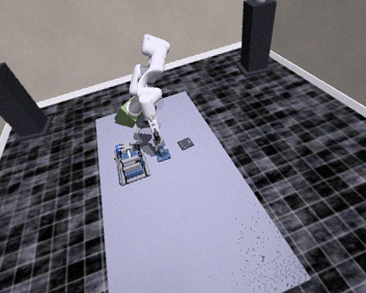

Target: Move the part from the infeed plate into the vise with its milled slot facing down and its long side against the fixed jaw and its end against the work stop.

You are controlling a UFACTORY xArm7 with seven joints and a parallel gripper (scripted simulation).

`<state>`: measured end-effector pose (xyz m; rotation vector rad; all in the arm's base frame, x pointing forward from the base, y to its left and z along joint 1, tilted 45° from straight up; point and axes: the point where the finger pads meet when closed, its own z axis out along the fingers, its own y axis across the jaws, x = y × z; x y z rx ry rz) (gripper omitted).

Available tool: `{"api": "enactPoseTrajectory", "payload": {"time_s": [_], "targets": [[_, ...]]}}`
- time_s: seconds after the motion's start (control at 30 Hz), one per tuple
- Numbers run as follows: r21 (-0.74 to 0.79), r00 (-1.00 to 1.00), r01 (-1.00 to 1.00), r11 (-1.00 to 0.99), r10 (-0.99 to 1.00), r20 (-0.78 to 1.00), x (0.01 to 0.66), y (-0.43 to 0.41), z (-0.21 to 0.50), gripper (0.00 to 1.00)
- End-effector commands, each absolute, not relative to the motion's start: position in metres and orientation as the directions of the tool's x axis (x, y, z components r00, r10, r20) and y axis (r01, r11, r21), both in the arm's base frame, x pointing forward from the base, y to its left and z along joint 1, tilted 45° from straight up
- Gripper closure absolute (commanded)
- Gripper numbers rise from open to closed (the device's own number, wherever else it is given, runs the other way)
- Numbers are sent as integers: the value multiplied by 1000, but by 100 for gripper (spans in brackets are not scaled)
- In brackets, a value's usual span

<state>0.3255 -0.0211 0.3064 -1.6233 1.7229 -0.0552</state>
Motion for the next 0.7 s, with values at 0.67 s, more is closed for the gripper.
{"api": "enactPoseTrajectory", "payload": {"time_s": [0.67], "targets": [[-511,98,-837,194,-866,-490,326,-22,308,100]]}}
